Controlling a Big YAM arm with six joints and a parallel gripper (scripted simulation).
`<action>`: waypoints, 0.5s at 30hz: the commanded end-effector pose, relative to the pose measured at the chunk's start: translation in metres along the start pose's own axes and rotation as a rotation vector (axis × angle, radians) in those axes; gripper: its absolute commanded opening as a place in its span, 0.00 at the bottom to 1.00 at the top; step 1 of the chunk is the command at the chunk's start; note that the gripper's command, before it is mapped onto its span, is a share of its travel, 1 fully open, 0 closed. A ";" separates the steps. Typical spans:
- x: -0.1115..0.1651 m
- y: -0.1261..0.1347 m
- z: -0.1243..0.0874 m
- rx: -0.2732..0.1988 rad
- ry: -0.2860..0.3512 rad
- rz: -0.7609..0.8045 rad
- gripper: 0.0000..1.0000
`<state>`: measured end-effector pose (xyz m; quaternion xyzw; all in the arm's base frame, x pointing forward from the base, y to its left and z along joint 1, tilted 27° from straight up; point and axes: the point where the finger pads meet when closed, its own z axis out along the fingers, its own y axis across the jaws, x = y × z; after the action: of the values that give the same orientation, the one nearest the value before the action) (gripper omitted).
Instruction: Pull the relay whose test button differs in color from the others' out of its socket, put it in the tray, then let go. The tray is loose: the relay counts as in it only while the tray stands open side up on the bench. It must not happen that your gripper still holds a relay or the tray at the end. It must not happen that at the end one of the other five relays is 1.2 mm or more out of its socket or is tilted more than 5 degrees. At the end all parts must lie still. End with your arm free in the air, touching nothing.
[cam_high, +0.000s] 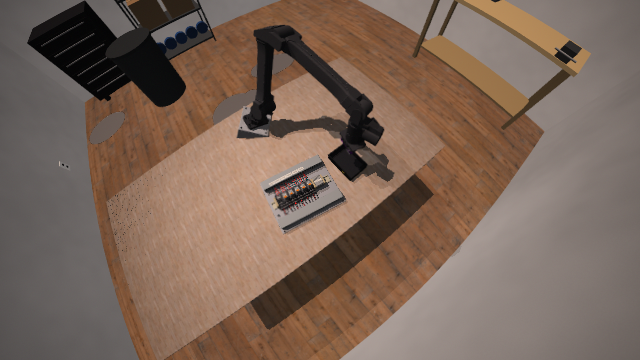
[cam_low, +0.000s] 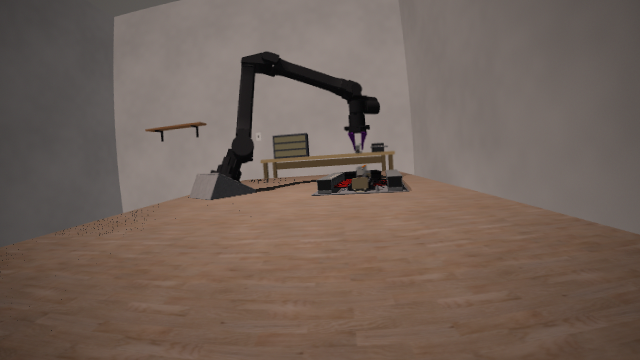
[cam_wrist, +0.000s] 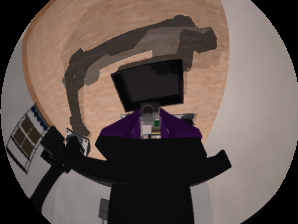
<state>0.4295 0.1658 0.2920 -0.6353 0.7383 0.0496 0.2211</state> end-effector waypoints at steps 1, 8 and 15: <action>-0.006 -0.006 0.002 0.015 -0.009 0.005 0.00; -0.006 -0.002 0.016 0.007 -0.007 0.002 0.00; -0.004 -0.003 0.026 0.006 -0.005 0.006 0.00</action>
<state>0.4352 0.1736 0.2730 -0.6363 0.7375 0.0492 0.2209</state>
